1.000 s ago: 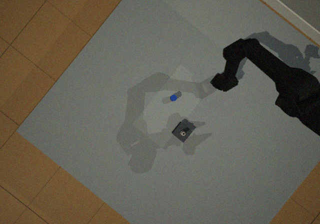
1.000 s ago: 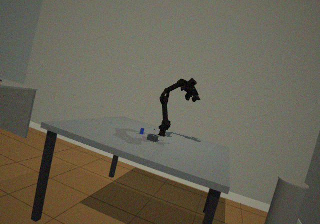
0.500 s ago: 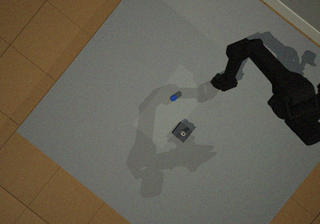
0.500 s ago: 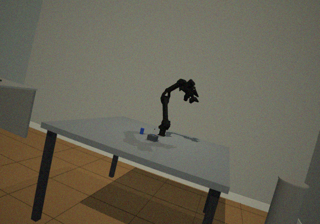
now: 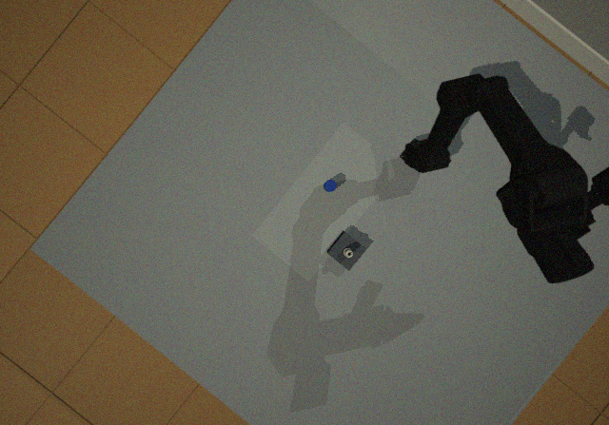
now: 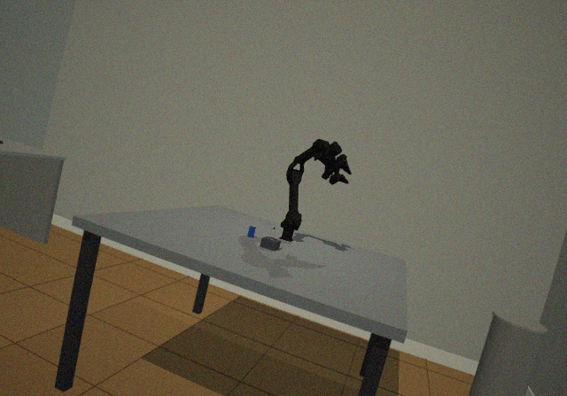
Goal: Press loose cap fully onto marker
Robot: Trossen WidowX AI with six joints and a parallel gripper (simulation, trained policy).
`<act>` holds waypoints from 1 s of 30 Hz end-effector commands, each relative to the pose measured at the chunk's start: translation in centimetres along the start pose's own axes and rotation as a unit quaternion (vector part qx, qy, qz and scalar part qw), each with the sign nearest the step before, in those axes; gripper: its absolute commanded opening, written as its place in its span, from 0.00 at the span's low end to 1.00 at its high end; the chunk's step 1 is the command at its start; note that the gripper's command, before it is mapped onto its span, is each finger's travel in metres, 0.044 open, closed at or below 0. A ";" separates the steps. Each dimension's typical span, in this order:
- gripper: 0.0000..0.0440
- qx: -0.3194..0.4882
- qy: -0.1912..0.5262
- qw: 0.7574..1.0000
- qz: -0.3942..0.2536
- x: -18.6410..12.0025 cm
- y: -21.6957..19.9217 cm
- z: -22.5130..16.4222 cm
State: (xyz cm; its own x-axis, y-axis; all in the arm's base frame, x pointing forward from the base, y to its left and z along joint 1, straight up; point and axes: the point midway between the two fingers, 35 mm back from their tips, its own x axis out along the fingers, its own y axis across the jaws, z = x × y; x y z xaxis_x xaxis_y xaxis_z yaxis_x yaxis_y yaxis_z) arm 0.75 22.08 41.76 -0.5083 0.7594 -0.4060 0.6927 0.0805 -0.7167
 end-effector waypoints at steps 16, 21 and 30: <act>0.73 0.064 0.048 0.994 0.068 -2.0 4.3 -1.6; 0.73 0.078 0.062 0.991 0.085 -2.6 5.3 -1.9; 0.73 0.103 0.087 0.984 0.114 -3.9 7.1 -2.4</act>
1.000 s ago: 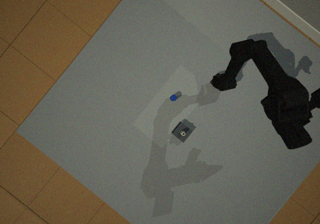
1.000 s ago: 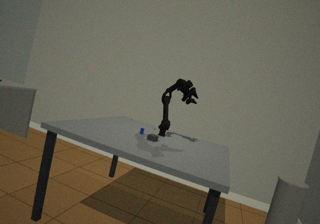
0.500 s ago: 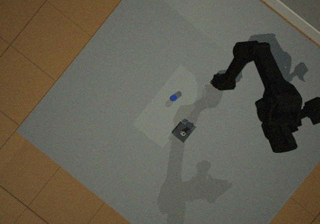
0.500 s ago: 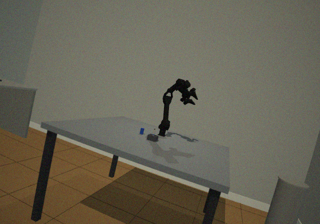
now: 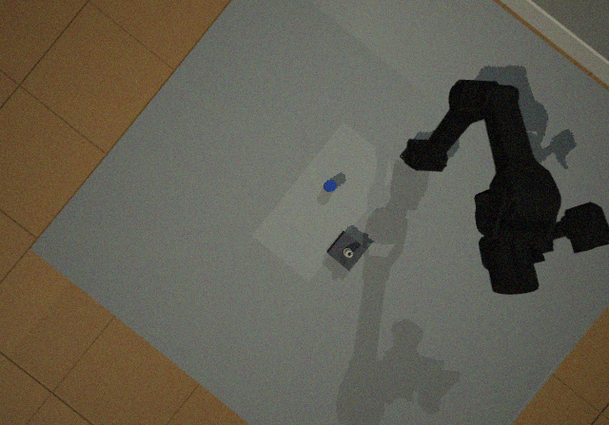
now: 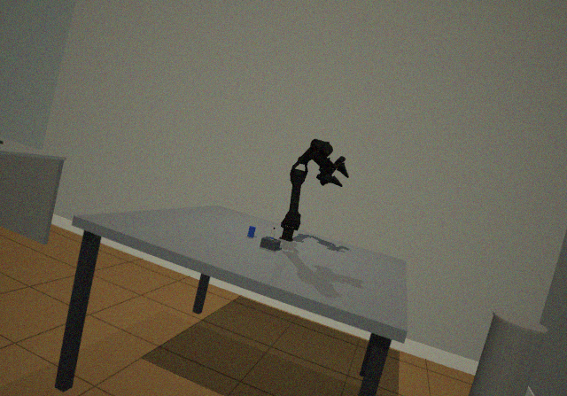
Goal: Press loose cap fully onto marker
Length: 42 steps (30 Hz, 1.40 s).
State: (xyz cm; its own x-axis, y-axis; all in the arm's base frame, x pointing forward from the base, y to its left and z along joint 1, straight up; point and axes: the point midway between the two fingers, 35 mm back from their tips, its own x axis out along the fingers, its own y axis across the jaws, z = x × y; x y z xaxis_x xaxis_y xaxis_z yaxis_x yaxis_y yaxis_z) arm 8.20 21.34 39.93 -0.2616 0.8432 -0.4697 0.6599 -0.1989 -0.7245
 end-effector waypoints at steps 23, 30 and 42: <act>0.73 0.074 0.069 0.991 0.082 -2.8 5.5 -2.2; 0.73 0.094 0.087 0.986 0.104 -3.8 6.9 -2.6; 0.73 0.128 0.118 0.975 0.140 -5.7 9.3 -3.0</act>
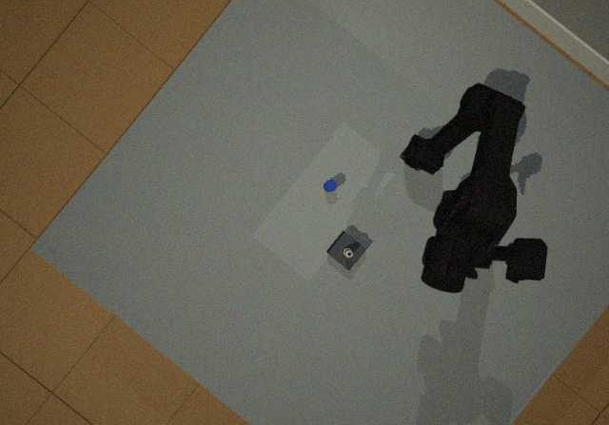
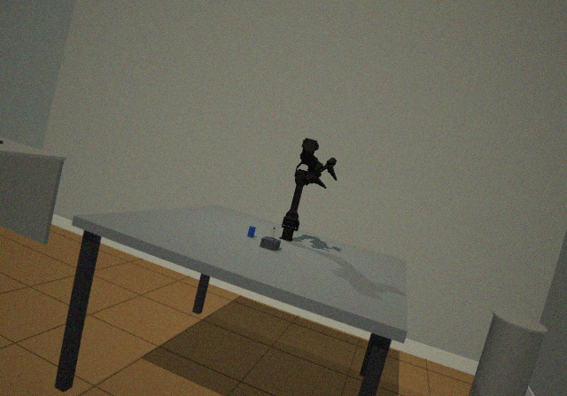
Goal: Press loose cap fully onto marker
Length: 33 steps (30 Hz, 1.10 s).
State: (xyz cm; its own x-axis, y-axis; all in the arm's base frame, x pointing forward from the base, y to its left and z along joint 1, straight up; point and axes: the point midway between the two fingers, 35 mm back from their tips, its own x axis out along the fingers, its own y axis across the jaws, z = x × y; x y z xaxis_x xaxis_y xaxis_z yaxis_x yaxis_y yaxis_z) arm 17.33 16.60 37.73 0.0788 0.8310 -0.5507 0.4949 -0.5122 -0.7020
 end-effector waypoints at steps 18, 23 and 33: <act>0.73 0.062 0.045 0.995 0.065 -1.9 4.7 -1.7; 0.73 0.078 0.055 0.992 0.081 -2.5 5.8 -2.0; 0.73 0.110 0.073 0.985 0.112 -3.6 8.1 -2.4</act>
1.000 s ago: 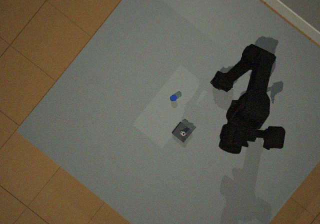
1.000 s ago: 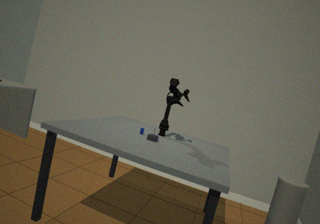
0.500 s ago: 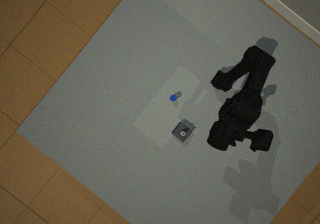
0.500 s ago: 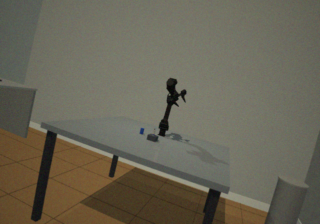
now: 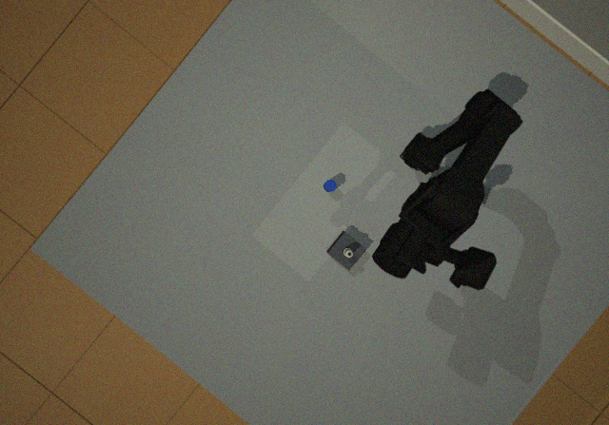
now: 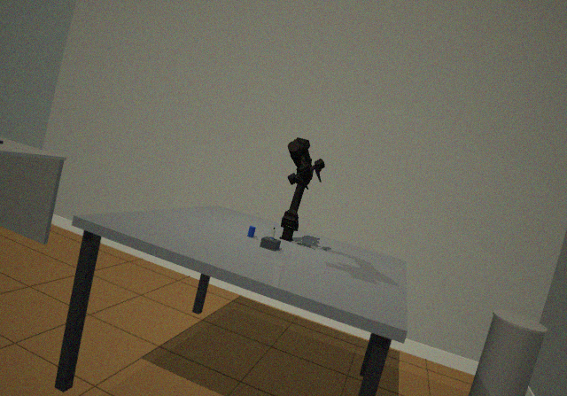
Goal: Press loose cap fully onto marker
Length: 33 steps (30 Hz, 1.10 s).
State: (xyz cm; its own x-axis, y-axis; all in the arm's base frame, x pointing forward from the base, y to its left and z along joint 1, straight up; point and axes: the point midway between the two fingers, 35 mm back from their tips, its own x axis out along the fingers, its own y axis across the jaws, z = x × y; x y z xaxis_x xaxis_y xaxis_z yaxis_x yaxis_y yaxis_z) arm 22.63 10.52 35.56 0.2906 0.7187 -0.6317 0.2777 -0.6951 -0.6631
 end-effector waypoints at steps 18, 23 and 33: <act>0.73 0.070 0.024 0.995 0.067 -1.1 5.3 -1.5; 0.73 0.086 0.030 0.992 0.083 -1.5 6.5 -1.7; 0.73 0.119 0.038 0.985 0.115 -2.3 9.1 -1.9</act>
State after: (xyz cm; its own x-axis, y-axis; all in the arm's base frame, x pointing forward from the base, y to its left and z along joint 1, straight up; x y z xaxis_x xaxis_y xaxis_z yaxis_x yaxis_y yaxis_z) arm 25.96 3.20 32.29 0.3960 0.5460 -0.7382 0.0026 -0.8046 -0.5938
